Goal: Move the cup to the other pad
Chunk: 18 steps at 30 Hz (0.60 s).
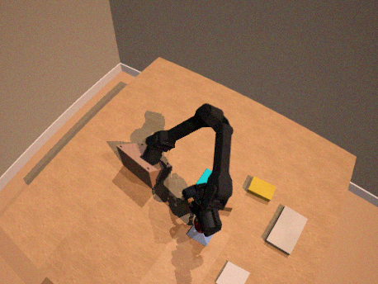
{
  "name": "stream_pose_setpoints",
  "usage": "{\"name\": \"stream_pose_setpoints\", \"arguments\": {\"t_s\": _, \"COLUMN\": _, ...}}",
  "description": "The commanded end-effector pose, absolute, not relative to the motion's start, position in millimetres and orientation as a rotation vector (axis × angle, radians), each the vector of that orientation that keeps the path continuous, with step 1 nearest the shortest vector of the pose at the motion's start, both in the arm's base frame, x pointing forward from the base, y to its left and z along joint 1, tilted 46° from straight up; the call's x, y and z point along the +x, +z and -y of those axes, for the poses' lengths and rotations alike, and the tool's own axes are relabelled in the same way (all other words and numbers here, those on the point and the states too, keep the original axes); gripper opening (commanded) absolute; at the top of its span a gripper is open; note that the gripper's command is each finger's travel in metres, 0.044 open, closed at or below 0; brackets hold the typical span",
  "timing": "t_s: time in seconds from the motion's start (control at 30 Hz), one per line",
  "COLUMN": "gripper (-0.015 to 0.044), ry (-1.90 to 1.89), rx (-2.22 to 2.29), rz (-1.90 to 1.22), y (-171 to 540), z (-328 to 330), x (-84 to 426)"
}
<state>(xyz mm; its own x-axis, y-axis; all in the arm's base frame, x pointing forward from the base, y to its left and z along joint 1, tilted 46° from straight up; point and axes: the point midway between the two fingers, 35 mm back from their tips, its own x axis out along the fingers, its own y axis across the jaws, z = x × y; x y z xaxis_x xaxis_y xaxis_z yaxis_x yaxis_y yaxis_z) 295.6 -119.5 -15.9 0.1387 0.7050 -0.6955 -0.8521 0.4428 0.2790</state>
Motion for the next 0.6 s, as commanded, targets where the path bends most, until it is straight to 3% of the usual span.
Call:
{"name": "stream_pose_setpoints", "arguments": {"t_s": 0.0, "gripper": 0.0, "ry": 1.134, "rx": -0.203, "rz": -0.875, "y": -11, "z": 115, "x": 293}}
{"name": "stream_pose_setpoints", "arguments": {"t_s": 0.57, "gripper": 0.0, "ry": 1.136, "rx": -0.204, "rz": -0.875, "y": 10, "z": 93, "x": 281}}
